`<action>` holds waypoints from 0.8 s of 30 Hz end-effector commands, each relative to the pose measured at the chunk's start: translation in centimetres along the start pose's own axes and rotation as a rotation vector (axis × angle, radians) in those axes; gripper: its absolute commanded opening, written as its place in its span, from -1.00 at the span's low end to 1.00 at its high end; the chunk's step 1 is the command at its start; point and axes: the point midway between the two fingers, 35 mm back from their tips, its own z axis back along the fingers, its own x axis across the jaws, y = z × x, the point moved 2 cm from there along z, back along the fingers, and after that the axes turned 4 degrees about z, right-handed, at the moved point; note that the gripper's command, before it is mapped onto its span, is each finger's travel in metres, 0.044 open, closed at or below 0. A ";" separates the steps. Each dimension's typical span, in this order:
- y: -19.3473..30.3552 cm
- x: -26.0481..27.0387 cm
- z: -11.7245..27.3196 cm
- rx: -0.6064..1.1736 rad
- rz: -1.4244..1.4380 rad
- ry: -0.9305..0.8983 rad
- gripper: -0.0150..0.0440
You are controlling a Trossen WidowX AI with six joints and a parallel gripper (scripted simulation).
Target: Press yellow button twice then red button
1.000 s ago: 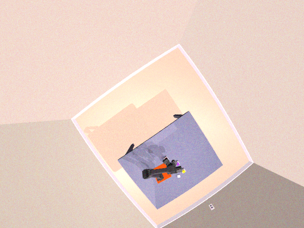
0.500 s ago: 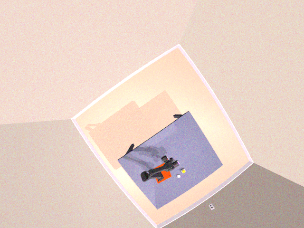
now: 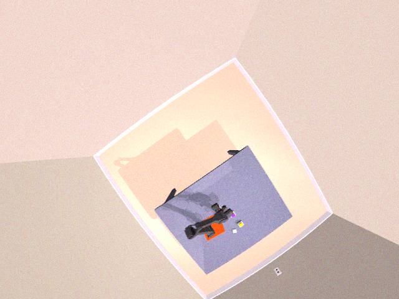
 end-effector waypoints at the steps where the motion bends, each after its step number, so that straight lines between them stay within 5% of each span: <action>1: 0.2 -0.1 -0.6 0.003 -0.007 -0.001 -0.42; 24: 0.1 0.0 -0.1 0.001 -0.002 -0.001 -0.42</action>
